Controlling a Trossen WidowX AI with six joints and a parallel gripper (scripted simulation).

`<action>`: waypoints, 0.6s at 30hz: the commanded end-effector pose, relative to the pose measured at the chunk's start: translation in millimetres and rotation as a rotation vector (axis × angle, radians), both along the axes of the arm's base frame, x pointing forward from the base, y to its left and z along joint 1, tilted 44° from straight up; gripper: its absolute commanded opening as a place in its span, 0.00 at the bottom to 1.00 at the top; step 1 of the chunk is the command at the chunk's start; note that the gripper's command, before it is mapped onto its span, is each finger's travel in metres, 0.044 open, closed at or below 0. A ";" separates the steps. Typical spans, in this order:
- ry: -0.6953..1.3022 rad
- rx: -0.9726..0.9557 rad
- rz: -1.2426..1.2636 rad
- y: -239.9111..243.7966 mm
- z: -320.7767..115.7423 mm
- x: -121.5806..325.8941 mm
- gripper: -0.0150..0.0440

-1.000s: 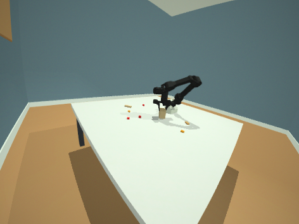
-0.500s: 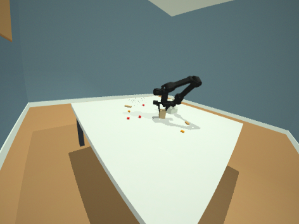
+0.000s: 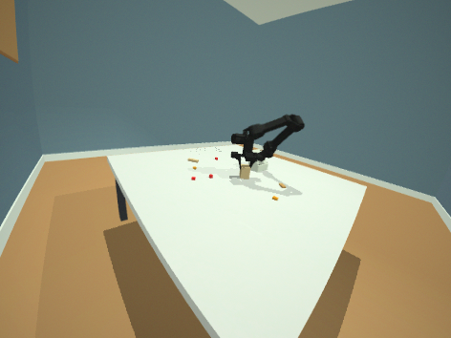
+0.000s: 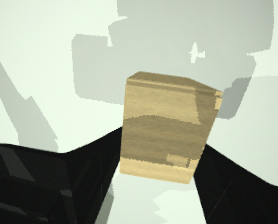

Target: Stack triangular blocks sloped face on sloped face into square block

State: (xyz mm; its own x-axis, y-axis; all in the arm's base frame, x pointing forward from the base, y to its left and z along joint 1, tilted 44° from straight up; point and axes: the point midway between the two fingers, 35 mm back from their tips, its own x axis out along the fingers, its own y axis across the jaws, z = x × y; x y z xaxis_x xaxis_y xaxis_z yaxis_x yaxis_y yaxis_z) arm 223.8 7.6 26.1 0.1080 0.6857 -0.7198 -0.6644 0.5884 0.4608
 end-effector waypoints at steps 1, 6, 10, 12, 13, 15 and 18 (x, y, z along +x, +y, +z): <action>0.000 0.005 -0.004 0.6 0.2 0.4 0.25; 0.000 0.005 -0.004 1.1 -0.1 0.7 0.25; 0.000 0.005 -0.004 1.6 -0.4 0.9 0.25; 0.000 0.005 -0.004 1.9 -0.5 1.0 0.25; 0.000 0.005 -0.004 2.0 -0.6 1.1 0.25; 0.000 0.005 -0.004 2.2 -0.7 1.2 0.25; 0.000 0.001 -0.001 1.3 -0.7 0.6 0.25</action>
